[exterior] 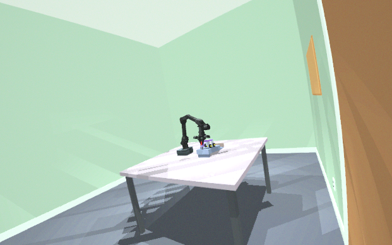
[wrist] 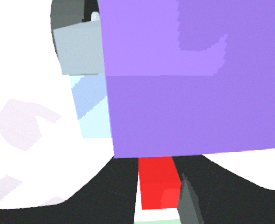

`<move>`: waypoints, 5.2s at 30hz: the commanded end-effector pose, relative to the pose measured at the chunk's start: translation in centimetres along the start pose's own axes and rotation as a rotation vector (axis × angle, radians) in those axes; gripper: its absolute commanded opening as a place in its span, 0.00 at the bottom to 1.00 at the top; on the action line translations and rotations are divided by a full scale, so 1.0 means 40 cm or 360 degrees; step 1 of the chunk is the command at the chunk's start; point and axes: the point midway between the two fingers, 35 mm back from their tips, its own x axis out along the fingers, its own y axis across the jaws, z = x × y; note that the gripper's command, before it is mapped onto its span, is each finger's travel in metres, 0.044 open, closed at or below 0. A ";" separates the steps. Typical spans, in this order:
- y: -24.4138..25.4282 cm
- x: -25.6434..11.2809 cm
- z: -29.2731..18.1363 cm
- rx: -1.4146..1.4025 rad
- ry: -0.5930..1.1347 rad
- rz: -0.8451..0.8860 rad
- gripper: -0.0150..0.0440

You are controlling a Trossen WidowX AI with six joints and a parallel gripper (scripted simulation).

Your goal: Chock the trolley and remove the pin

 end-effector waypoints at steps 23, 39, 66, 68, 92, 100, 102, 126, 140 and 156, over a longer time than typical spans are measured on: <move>0.004 -0.043 -0.003 -0.0008 0.0008 -0.0001 0.25; 0.004 -0.071 -0.005 -0.0008 0.0008 -0.0001 0.25; 0.004 -0.104 -0.014 -0.0008 0.0007 -0.0001 0.25; 0.003 -0.106 -0.015 -0.0008 0.0007 -0.0001 0.25; 0.002 -0.099 -0.086 -0.0008 0.0012 -0.0001 0.25; 0.026 -0.098 -0.091 -0.0009 0.0013 0.0001 0.25; 0.044 -0.097 -0.090 -0.0009 0.0013 0.0002 0.25; 0.212 -0.092 -0.098 -0.0012 0.0013 0.0012 0.25; 0.204 -0.104 0.012 -0.0012 0.0005 0.0011 0.25; 0.201 -0.121 0.156 -0.0012 -0.0005 0.0011 0.25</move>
